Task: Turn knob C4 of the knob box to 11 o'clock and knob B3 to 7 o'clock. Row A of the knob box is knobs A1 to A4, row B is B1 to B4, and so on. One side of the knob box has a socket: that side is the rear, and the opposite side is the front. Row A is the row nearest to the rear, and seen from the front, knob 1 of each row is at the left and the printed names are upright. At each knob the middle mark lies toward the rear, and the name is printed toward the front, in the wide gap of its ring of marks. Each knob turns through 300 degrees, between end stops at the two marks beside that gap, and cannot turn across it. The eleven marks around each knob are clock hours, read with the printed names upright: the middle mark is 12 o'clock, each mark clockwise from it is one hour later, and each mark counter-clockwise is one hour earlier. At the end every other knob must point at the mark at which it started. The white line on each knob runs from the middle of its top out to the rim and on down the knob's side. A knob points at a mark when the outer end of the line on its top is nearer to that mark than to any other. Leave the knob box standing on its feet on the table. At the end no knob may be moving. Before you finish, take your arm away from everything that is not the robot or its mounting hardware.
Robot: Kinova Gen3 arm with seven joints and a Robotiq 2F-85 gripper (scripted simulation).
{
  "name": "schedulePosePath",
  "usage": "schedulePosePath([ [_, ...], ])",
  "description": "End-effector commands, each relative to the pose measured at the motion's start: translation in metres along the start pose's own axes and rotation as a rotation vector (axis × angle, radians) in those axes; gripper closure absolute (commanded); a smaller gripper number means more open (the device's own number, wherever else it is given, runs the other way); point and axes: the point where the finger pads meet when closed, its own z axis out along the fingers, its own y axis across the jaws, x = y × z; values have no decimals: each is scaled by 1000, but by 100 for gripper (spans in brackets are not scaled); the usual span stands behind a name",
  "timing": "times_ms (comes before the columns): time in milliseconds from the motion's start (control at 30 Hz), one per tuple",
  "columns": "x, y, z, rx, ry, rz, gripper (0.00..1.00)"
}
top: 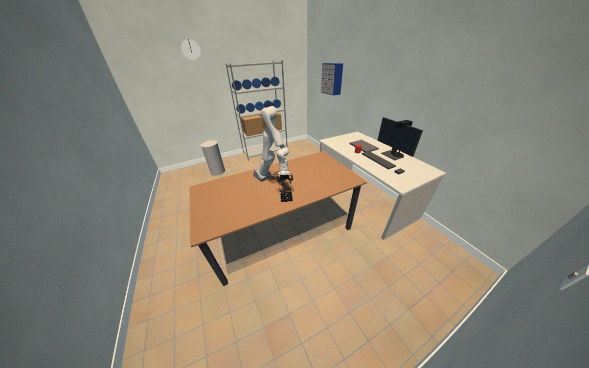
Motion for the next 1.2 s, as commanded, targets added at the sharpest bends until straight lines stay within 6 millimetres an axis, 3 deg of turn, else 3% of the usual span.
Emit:
schedulePosePath([
  [0,-4,1,-1,-1,3,1,0],
  [433,-15,2,-1,-5,-7,-2,0],
  [1167,-15,2,-1,-5,-8,-3,0],
])
